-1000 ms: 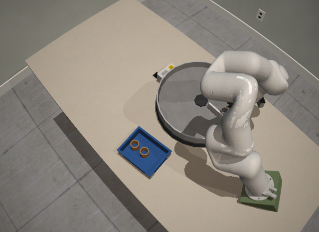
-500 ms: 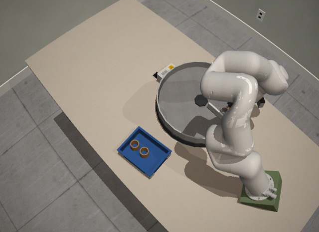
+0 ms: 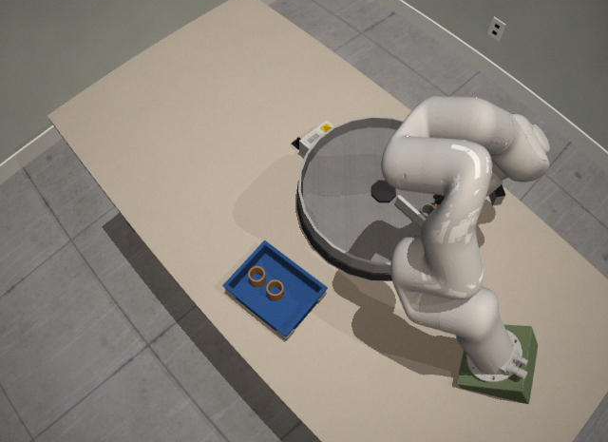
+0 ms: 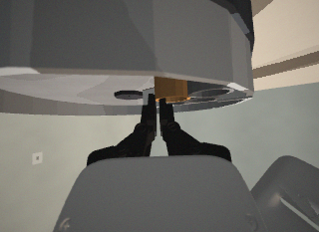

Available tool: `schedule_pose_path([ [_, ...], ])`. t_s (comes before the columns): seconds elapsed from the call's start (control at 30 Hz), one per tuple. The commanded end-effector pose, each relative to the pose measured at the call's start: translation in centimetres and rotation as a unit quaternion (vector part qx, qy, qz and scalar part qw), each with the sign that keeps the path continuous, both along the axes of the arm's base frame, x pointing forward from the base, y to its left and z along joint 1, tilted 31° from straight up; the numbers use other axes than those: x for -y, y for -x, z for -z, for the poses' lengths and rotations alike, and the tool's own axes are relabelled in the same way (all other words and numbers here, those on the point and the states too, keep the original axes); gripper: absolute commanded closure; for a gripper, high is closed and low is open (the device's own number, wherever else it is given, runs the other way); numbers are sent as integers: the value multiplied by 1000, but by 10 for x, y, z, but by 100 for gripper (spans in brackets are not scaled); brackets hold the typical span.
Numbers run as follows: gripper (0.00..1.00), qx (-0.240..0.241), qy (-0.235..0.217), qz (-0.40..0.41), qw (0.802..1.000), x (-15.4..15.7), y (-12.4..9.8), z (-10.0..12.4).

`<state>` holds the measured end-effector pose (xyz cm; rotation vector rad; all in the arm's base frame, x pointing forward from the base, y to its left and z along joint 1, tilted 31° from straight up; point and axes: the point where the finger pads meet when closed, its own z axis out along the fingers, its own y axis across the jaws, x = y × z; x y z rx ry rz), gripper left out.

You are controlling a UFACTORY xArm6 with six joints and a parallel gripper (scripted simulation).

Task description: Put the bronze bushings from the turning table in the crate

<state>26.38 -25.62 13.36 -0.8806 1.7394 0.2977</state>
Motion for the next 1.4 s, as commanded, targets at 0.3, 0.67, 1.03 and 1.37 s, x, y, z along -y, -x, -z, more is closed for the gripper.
schedule_pose_path([
  [0.3,100,0,1,0,1000,0,0,0],
  [0.67,100,0,1,0,1000,0,0,0],
  [1.03,100,0,1,0,1000,2,3,-5],
  [1.37,100,0,1,0,1000,10,23,-41],
])
